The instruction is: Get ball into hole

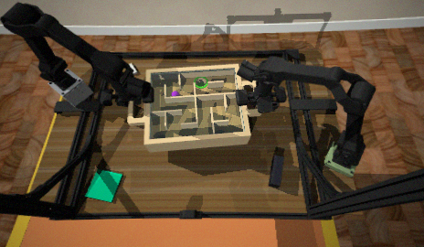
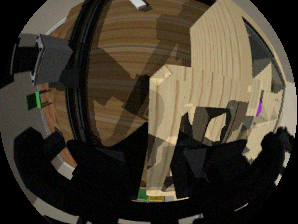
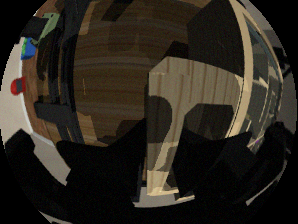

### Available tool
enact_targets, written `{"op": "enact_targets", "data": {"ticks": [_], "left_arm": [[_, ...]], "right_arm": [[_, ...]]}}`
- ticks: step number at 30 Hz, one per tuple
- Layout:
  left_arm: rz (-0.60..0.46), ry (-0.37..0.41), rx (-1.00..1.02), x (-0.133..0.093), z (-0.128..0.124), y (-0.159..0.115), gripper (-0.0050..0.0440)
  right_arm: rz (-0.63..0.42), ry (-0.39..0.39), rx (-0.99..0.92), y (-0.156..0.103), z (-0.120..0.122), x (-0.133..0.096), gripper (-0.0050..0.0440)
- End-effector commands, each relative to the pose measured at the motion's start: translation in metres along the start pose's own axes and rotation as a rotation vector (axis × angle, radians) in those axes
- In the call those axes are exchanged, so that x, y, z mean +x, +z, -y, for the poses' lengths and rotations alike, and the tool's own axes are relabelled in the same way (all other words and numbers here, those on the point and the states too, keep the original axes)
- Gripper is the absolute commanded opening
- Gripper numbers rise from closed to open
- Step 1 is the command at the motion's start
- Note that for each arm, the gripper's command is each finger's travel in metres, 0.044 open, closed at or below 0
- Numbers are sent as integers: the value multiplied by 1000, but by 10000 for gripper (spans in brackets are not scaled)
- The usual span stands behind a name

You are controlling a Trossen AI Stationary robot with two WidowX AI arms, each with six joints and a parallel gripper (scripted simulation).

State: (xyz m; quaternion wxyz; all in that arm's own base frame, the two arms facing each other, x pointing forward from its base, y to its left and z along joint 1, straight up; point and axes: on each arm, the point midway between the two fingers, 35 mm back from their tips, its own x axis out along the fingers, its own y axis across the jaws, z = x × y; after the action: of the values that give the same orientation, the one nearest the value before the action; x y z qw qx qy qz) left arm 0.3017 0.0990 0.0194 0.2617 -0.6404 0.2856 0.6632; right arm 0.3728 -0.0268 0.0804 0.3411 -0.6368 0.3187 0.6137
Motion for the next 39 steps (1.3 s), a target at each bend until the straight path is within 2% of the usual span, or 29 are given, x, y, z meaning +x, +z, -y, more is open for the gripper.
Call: {"op": "enact_targets", "data": {"ticks": [1,11,14,20,31,39], "left_arm": [[-11,4,-1,0,0,0,20],[-7,-88,-2,23,-3,-1,20],[2,-93,-3,24,-3,-1,20],[6,-84,-3,21,-3,-1,20],[-22,6,-1,-1,0,0,20],[-11,4,-1,-1,0,0,20]], "right_arm": [[9,-4,-1,0,0,-1,20],[5,88,-2,-1,5,-24,20],[-5,92,-2,0,5,-25,20],[-8,83,-2,0,4,-23,20],[22,-6,-1,-1,0,-1,20],[8,-5,-1,0,0,-1,20]]}}
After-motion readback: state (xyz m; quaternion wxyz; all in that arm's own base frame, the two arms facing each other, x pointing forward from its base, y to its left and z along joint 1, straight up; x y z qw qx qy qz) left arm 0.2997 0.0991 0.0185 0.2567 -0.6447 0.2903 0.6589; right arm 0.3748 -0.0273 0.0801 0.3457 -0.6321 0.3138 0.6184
